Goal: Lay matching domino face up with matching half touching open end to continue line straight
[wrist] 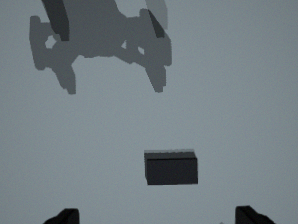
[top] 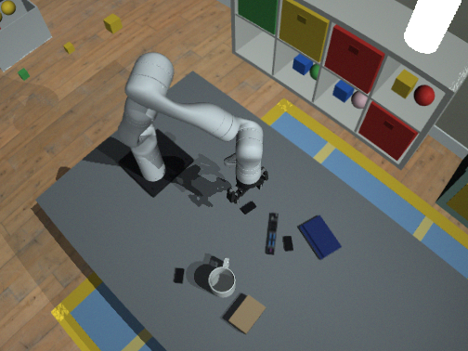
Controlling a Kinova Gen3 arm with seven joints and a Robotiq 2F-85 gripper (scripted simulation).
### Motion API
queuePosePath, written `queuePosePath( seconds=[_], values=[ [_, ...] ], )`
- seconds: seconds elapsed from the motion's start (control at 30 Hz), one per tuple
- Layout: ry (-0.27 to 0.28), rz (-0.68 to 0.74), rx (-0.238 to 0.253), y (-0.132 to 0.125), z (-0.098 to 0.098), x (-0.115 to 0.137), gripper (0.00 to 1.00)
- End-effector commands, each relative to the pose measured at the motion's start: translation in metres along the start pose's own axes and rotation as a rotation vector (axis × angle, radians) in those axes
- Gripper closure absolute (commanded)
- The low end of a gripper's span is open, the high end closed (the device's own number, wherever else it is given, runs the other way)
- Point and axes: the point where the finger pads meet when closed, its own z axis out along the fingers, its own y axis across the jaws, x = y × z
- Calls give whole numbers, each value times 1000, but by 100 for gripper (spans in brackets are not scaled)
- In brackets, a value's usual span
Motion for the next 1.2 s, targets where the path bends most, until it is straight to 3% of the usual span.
queuePosePath(
  seconds=[0.0,0.8,1.17],
  values=[
    [6,-8,-18,15,2,5,0],
    [6,-18,-17,14,2,6,0],
    [11,-191,-8,10,8,8,0]
  ],
)
